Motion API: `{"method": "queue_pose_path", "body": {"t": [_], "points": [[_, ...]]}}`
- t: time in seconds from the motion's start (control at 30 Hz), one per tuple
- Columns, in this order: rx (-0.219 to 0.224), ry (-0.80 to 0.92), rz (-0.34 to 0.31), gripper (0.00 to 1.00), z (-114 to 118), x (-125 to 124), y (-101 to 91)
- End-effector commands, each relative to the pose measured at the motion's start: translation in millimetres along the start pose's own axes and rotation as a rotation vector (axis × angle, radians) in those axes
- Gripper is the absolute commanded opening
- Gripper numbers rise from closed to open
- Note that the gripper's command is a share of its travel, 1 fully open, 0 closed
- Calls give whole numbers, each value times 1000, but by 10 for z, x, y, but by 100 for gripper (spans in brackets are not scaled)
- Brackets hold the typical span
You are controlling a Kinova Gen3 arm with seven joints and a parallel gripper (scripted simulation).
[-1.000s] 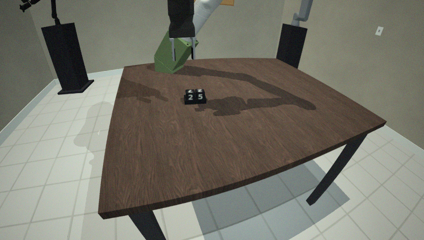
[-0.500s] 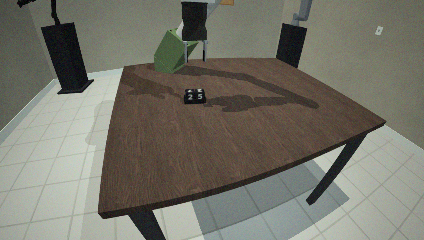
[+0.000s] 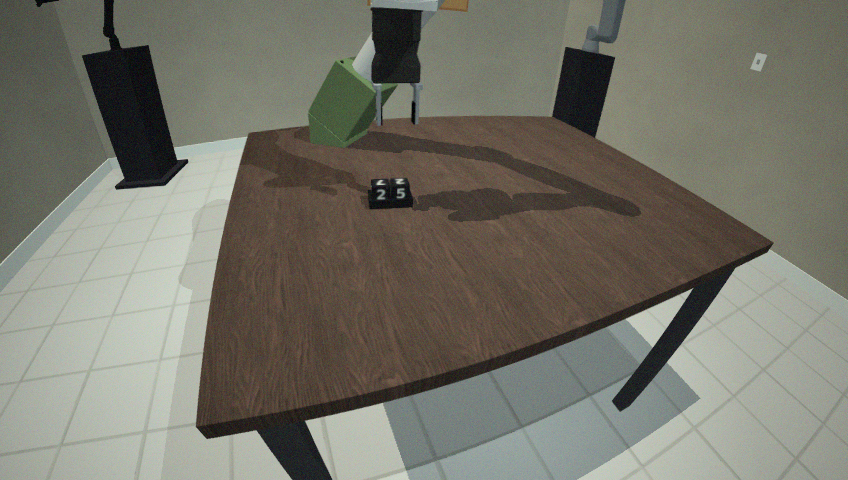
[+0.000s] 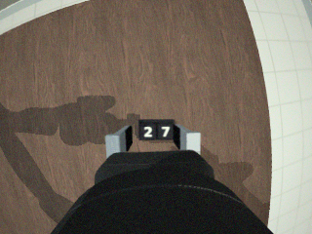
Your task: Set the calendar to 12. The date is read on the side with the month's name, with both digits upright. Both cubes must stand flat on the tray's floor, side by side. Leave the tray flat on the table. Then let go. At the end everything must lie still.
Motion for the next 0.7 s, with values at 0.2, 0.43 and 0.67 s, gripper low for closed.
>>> {"method": "queue_pose_path", "body": {"t": [0.2, 0.43, 0.67], "points": [[8, 11, -7, 100, -45, 75, 19], [11, 16, -10, 100, -57, 101, 27], [14, 20, -13, 100, -72, 132, 35]]}}
Point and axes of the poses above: the point where the finger pads meet when closed, its own y axis out along the fingers, its own z axis across the jaws, x = y × z, the point moved 6 cm from there along -y, back along the fingers, and after that the axes turned 14 degrees about y, right-handed, at the moved point
